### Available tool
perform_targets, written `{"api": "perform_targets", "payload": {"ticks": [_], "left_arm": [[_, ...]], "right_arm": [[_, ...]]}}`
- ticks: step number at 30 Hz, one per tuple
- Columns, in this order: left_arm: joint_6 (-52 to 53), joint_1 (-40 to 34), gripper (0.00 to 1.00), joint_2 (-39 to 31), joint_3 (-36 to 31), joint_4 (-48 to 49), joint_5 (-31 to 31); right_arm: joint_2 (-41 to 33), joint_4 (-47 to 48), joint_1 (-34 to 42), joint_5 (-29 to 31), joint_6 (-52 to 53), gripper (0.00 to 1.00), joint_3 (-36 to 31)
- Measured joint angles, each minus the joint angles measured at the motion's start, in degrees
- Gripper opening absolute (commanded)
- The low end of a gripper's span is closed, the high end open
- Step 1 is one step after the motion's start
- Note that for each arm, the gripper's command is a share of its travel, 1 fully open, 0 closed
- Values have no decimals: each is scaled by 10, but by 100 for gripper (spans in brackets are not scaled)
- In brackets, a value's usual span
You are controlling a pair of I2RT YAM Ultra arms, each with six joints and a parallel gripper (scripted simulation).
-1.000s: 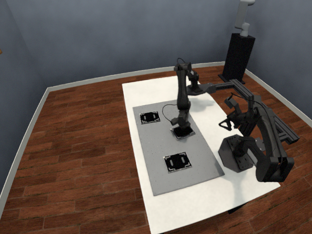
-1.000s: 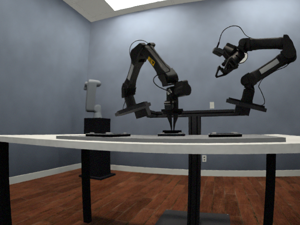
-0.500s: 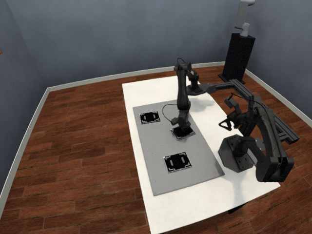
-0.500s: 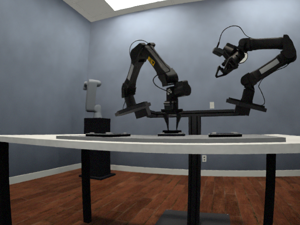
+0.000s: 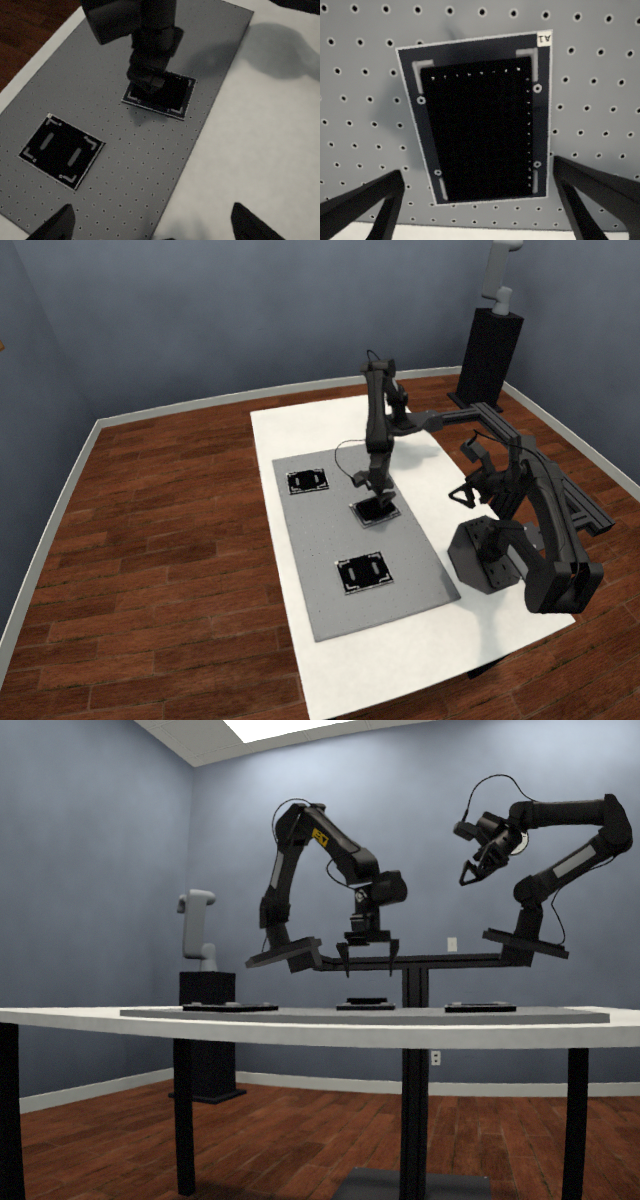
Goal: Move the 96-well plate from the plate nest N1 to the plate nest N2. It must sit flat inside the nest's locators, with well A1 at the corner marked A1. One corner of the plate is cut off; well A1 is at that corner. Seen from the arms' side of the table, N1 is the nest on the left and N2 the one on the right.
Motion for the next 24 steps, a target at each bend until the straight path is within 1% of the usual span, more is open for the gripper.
{"api": "perform_targets", "payload": {"ticks": [13,24], "left_arm": [[0,0,100,0,0,0,0],[0,0,100,0,0,0,0]], "right_arm": [[1,18,0,0,0,100,-24],[21,44,0,0,-3,100,-27]]}}
